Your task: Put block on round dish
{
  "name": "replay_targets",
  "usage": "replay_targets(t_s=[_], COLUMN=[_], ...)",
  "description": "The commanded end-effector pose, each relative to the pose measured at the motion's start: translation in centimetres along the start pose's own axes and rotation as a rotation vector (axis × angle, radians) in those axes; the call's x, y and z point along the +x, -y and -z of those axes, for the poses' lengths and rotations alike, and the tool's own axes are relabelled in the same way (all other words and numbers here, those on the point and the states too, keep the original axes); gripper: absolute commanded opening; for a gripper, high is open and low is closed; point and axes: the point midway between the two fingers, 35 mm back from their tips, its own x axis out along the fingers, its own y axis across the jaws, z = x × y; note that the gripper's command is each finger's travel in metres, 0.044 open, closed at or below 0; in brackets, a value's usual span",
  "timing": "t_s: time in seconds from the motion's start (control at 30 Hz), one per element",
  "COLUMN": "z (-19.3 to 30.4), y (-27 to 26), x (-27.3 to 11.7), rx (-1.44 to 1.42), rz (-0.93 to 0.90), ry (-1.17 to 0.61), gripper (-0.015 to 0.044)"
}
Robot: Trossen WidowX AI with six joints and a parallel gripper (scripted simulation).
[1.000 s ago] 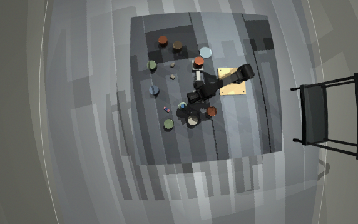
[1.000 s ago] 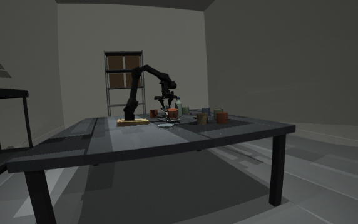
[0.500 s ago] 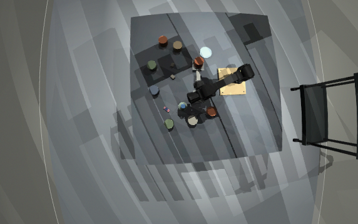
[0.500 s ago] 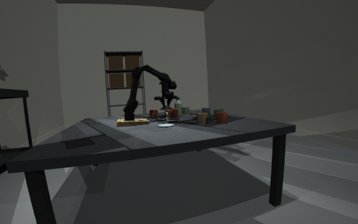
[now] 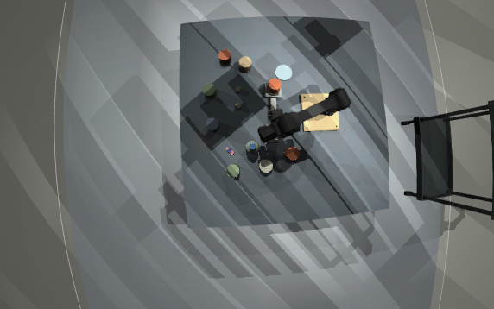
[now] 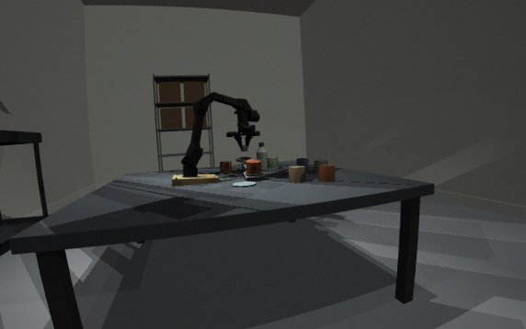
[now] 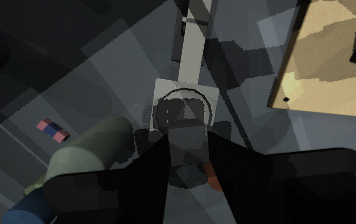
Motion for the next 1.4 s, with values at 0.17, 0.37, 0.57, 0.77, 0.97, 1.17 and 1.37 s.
replay_targets(t_s=[0.17, 0.37, 0.57, 0.77, 0.97, 1.17, 1.37], z=[0.0, -0.5, -2.6, -4.9, -7.2, -9.5, -11.7], y=[0.3, 0.2, -0.1, -0.3, -0.4, -0.2, 0.0], x=[-3.7, -3.6, -3.0, -2.4, -1.9, -1.3, -0.8], rx=[0.004, 0.006, 0.015, 0.025, 0.035, 0.045, 0.047], rz=[-0.005, -0.005, -0.006, -0.007, -0.007, -0.007, -0.010], ry=[-0.005, -0.004, 0.002, 0.009, 0.015, 0.022, 0.025], gripper=[0.0000, 0.0000, 0.0000, 0.0000, 0.0000, 0.0000, 0.0000])
